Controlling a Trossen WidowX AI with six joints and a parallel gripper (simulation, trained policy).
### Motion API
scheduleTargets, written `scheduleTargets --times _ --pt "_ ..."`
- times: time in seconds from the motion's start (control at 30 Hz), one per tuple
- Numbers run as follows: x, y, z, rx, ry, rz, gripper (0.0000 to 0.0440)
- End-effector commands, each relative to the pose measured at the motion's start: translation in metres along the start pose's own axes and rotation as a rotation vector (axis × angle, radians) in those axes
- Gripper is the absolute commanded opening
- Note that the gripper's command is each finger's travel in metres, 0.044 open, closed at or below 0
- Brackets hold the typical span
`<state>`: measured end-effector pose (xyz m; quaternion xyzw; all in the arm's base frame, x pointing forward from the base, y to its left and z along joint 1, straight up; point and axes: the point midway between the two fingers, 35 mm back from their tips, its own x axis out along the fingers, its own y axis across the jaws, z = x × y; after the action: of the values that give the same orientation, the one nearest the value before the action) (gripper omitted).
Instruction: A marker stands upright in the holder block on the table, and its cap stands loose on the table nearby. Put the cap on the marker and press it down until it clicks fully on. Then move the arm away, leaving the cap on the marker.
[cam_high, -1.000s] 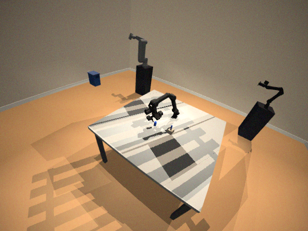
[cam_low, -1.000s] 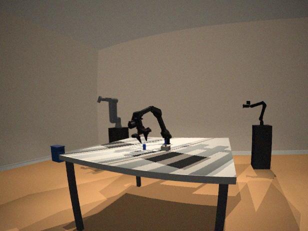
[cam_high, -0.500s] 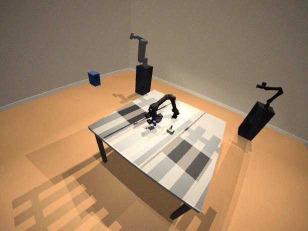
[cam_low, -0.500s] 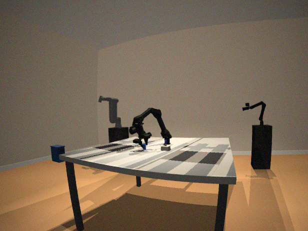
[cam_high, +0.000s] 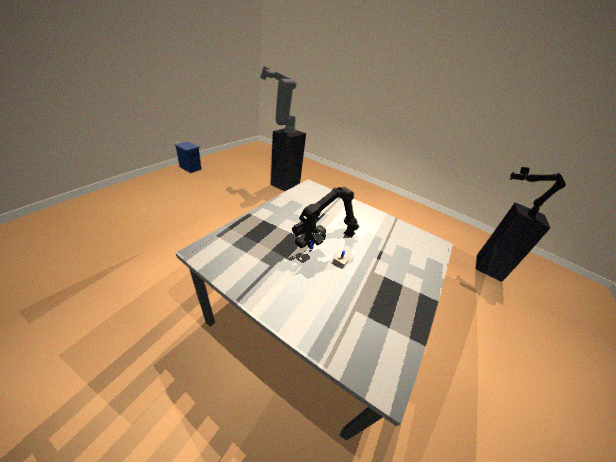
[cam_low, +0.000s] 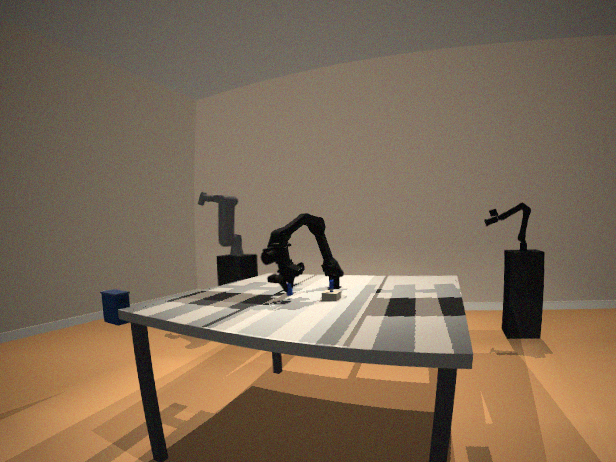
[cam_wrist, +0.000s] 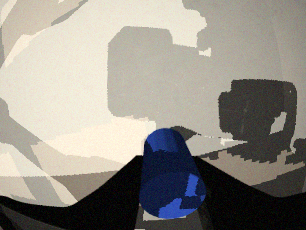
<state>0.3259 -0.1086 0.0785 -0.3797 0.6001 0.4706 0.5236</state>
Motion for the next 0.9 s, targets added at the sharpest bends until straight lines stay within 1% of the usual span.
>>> scheduleTargets --times 0.0,0.33,0.87 --pt "-0.018 -0.003 0.006 -0.041 0.020 -0.051 0.0051" --pt "-0.050 0.001 0.033 -0.107 0.027 -0.110 0.0048" --pt "-0.068 0.030 0.090 -0.191 0.011 -0.095 0.0021"
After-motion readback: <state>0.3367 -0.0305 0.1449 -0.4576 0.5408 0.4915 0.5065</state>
